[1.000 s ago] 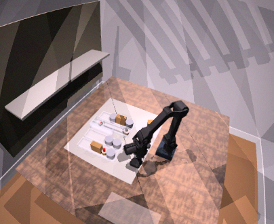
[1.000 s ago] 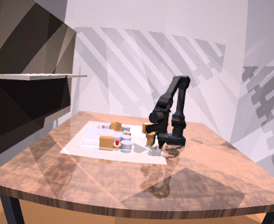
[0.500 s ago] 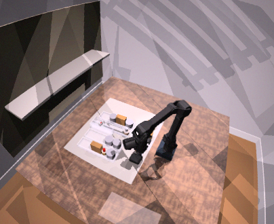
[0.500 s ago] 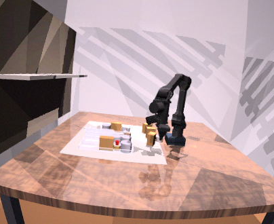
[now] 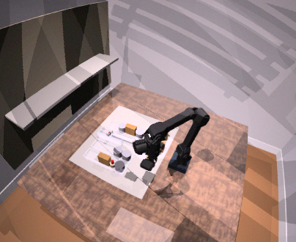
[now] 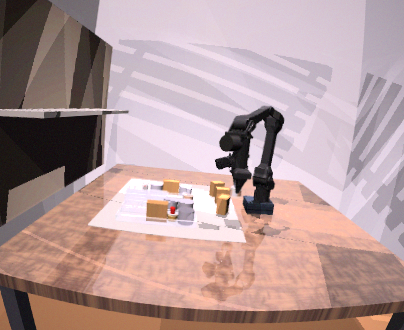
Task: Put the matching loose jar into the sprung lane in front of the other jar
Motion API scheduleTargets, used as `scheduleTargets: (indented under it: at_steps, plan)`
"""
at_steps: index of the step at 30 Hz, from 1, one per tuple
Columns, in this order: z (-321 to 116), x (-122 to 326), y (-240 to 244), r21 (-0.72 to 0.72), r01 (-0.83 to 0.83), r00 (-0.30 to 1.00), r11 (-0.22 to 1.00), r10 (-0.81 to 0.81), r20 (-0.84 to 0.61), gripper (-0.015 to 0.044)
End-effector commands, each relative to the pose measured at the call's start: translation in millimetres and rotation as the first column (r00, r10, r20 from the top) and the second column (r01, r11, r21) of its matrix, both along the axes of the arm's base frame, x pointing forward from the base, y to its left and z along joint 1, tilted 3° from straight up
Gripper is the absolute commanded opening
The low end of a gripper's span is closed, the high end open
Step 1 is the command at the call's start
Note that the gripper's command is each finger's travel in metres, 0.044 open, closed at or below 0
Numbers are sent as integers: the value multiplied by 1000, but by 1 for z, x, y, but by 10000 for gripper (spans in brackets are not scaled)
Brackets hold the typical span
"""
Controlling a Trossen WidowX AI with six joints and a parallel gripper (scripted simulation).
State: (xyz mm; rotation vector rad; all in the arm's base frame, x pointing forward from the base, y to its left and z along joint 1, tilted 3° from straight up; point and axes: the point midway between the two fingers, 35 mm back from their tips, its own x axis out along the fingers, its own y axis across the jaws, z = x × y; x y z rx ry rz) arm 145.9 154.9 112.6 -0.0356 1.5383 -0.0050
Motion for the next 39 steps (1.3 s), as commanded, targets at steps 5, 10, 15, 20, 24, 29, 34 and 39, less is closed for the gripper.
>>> scheduleTargets:
  at_steps: [5, 10, 15, 20, 24, 29, 34, 39]
  plan:
    - [-3, 27, -14, 0, -7, 1000, 1000, 7, 8, 0]
    - [-6, 43, -25, 2, -9, 1000, 1000, 9, 1, 0]
    - [-10, 58, -38, 5, -12, 1000, 1000, 12, -4, 0]
    - [-14, 73, -53, 4, -18, 1000, 1000, 18, -1, 0]
    - [-17, 85, -67, 2, -23, 1000, 1000, 23, 2, 0]
    - [-21, 99, -85, -1, -29, 1000, 1000, 29, 4, 0]
    - [-25, 111, -105, -4, -35, 999, 999, 35, 7, 0]
    - [-30, 121, -127, -8, -40, 999, 999, 40, 9, 0]
